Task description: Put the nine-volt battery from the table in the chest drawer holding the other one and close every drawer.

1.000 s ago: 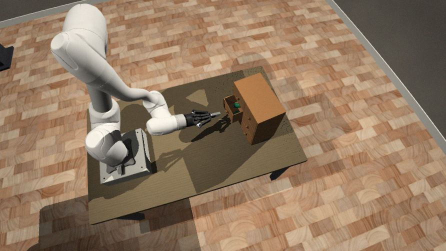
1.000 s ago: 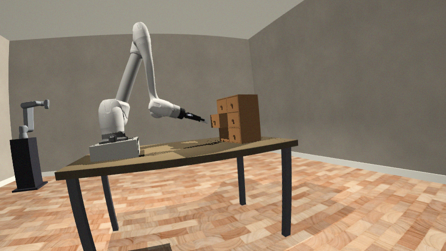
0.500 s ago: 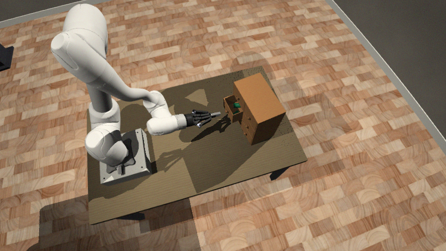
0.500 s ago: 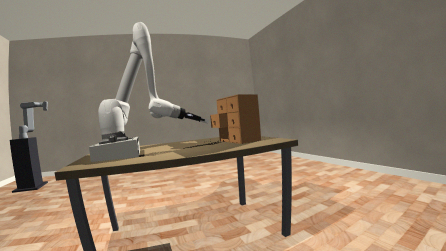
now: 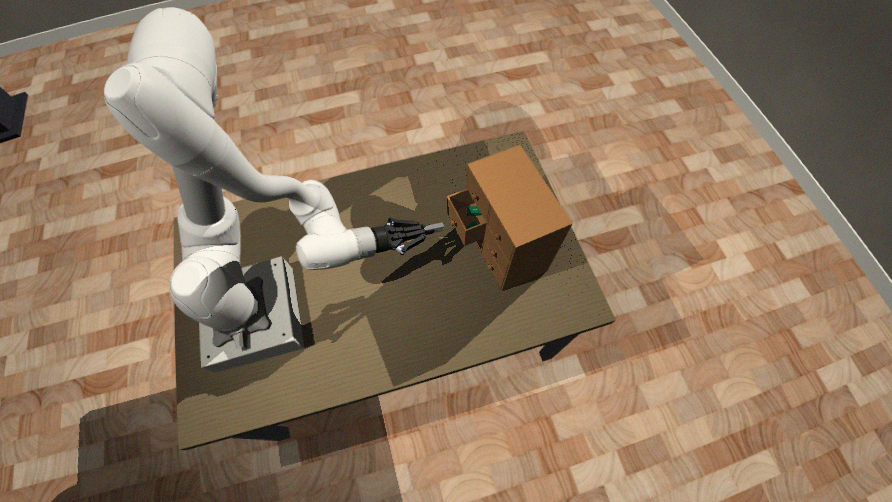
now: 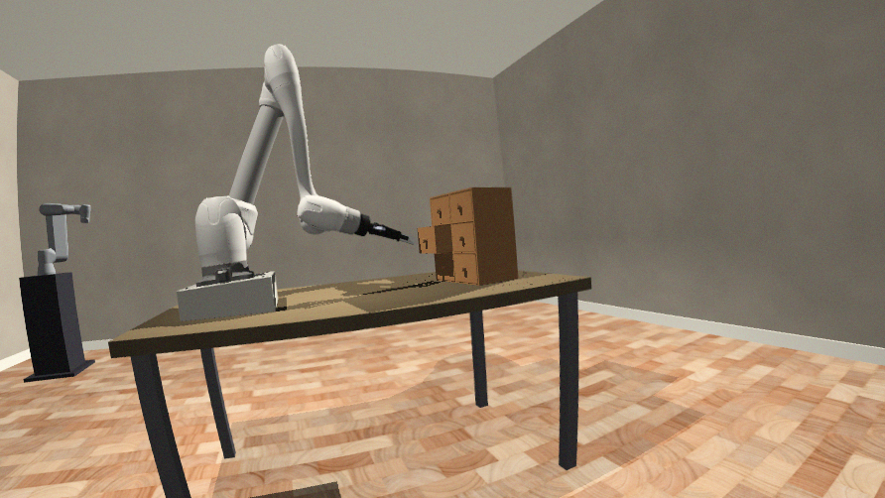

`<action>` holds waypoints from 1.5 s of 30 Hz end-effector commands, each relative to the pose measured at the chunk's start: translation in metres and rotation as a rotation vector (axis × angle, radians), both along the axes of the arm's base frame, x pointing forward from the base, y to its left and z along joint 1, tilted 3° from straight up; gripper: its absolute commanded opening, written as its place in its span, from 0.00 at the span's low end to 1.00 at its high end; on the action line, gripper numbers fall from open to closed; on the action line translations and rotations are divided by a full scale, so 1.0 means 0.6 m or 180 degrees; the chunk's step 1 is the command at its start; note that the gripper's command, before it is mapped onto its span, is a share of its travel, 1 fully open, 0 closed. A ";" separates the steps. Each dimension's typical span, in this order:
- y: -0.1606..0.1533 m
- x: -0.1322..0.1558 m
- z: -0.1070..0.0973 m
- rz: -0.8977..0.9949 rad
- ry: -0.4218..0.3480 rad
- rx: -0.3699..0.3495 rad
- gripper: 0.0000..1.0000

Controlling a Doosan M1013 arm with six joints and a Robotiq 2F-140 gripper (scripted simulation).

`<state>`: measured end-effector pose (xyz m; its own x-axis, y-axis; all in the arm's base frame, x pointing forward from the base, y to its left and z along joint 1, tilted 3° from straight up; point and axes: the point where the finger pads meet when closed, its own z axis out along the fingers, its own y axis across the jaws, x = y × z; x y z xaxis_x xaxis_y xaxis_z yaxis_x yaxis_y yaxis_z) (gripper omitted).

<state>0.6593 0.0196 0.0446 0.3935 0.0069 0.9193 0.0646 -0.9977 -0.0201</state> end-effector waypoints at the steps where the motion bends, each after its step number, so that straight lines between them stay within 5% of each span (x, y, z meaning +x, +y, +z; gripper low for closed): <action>1: 0.000 0.006 0.000 0.0000 0.0000 0.0001 0.00; 45: 0.007 0.113 -0.006 0.0000 0.0000 0.0001 0.00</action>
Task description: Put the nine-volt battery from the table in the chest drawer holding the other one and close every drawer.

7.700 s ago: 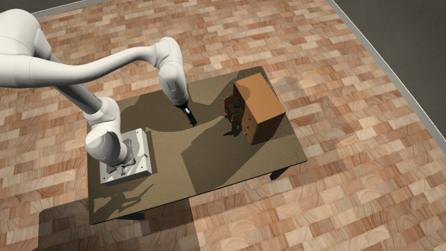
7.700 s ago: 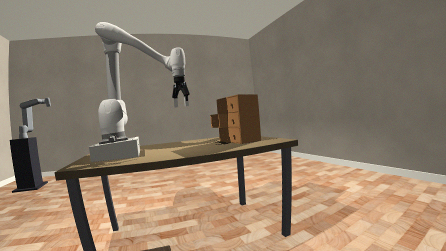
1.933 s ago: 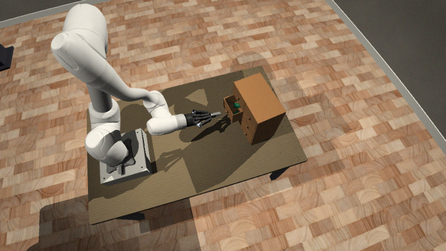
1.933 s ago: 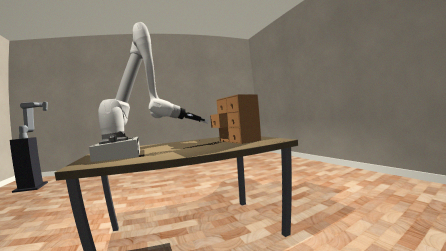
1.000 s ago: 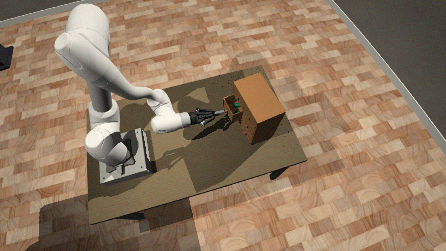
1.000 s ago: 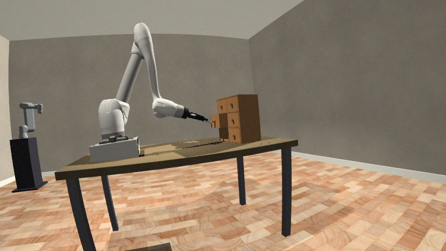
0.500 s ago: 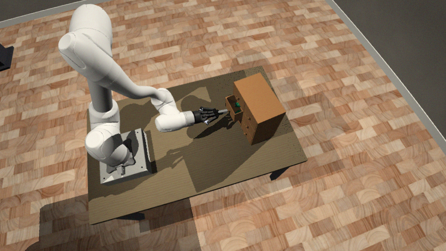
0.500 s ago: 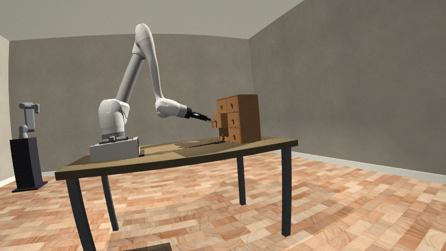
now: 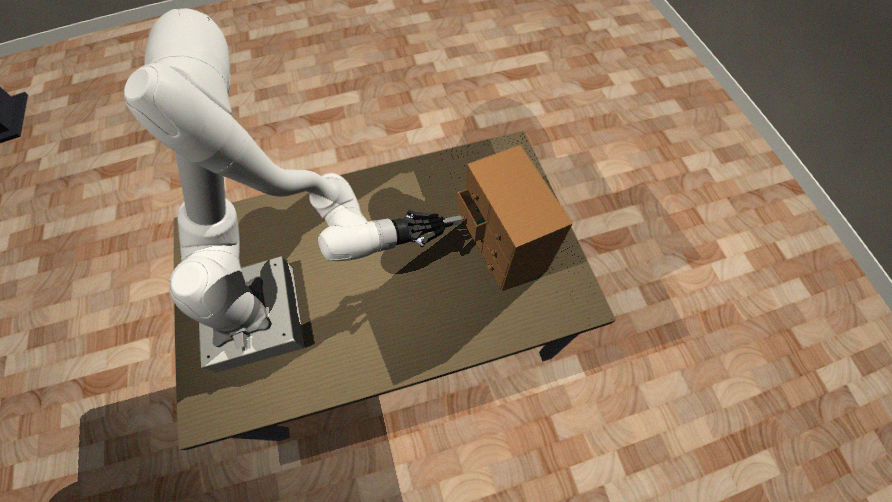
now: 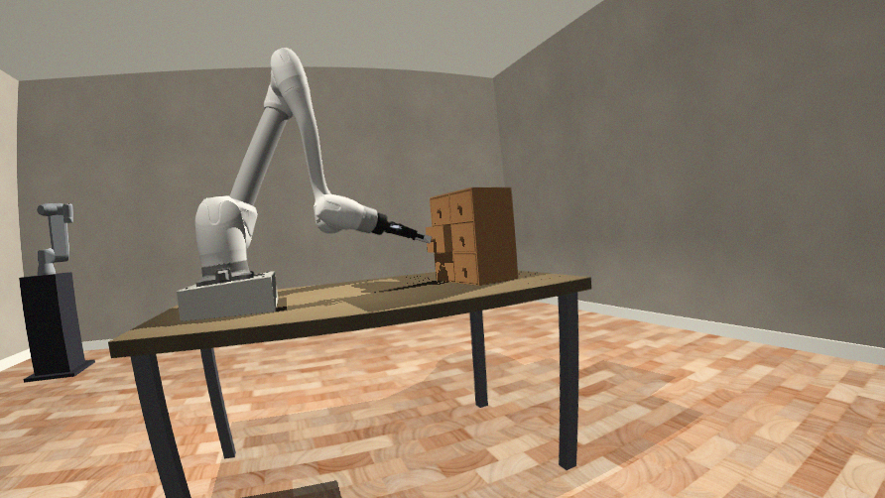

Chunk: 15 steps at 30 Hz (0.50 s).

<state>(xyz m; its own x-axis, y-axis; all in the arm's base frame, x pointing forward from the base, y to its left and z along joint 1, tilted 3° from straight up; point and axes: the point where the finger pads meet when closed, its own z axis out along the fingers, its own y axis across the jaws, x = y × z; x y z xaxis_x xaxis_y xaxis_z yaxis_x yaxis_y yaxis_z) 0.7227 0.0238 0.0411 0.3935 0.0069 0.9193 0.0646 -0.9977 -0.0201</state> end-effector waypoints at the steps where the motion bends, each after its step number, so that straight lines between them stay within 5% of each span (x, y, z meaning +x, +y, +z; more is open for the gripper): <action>1: 0.001 0.010 0.000 0.0000 0.0000 0.0001 0.00; 15: 0.002 0.036 -0.002 0.0000 0.0000 0.0001 0.00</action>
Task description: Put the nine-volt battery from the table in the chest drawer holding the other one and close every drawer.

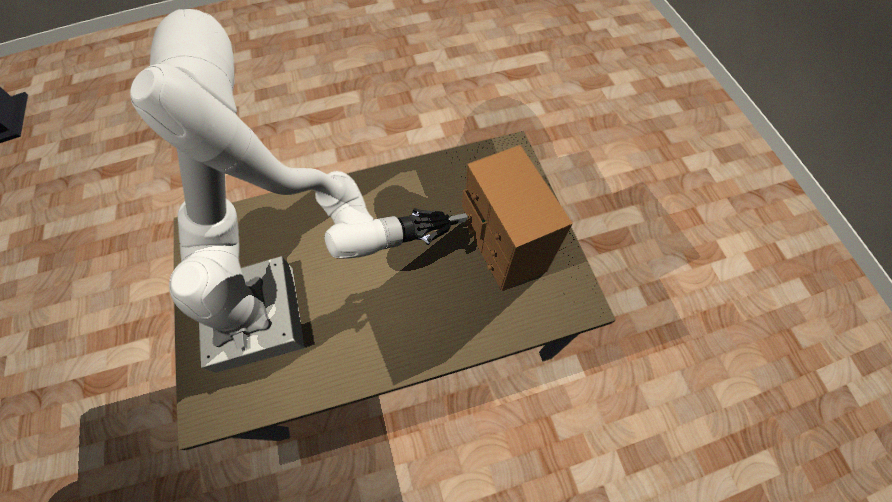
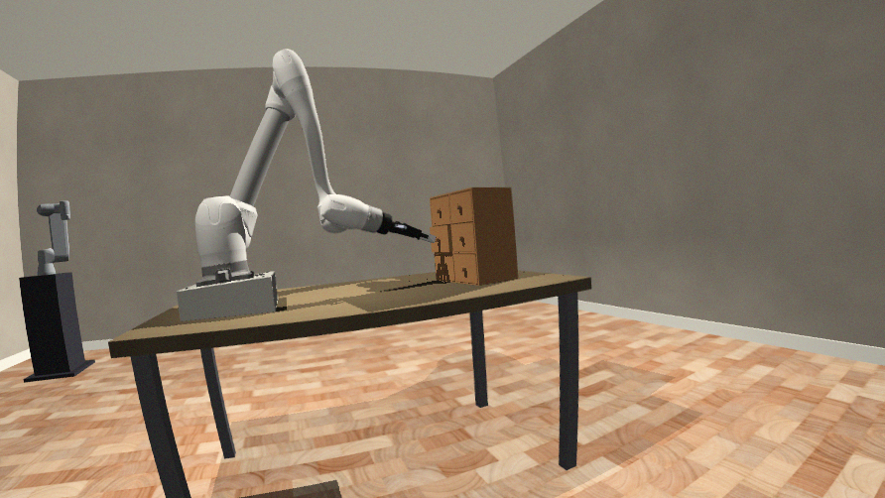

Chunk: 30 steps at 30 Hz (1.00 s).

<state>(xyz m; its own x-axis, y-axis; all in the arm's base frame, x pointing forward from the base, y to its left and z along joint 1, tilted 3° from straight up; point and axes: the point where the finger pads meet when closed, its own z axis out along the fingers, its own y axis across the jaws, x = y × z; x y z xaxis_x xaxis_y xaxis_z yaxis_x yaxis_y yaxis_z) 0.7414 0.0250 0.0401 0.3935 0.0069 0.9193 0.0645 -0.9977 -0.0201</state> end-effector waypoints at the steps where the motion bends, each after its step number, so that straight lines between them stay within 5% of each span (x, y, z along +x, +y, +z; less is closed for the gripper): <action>1: 0.000 0.006 0.000 0.0000 -0.0001 0.0001 0.00; 30: 0.001 0.022 -0.001 0.0000 -0.0001 0.0001 0.00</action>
